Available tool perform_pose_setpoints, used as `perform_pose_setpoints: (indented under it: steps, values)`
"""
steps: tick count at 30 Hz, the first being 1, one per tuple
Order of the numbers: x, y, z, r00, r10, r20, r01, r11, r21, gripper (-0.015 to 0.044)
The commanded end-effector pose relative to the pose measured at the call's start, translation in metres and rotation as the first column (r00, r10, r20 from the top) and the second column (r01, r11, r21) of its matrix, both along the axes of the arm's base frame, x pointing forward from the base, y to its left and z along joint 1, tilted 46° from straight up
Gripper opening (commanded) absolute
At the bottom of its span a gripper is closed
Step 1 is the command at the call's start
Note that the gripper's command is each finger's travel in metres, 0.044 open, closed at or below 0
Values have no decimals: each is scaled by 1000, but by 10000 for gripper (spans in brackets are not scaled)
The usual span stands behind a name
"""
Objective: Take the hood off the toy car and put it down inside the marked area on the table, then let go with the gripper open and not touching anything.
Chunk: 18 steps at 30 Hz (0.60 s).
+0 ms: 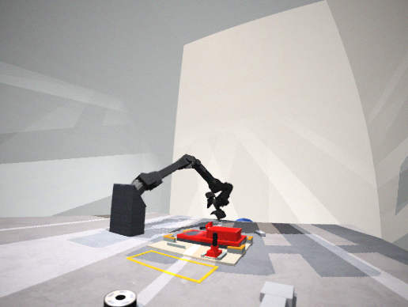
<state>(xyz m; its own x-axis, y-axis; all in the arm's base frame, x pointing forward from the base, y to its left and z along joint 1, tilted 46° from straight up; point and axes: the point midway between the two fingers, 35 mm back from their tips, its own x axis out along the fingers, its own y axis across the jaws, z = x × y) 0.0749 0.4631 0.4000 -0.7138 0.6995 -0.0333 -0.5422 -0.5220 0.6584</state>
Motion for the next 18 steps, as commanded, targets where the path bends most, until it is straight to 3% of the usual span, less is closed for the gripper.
perform_pose_setpoints:
  steps: [1,8,18]
  values:
    - [1,0,0,1000,-3,0,3,1000,-1,246]
    - [65,-10,-25,983,-183,3,183,981,-67,429]
    - [184,-61,-97,872,-488,41,482,842,-241,440]
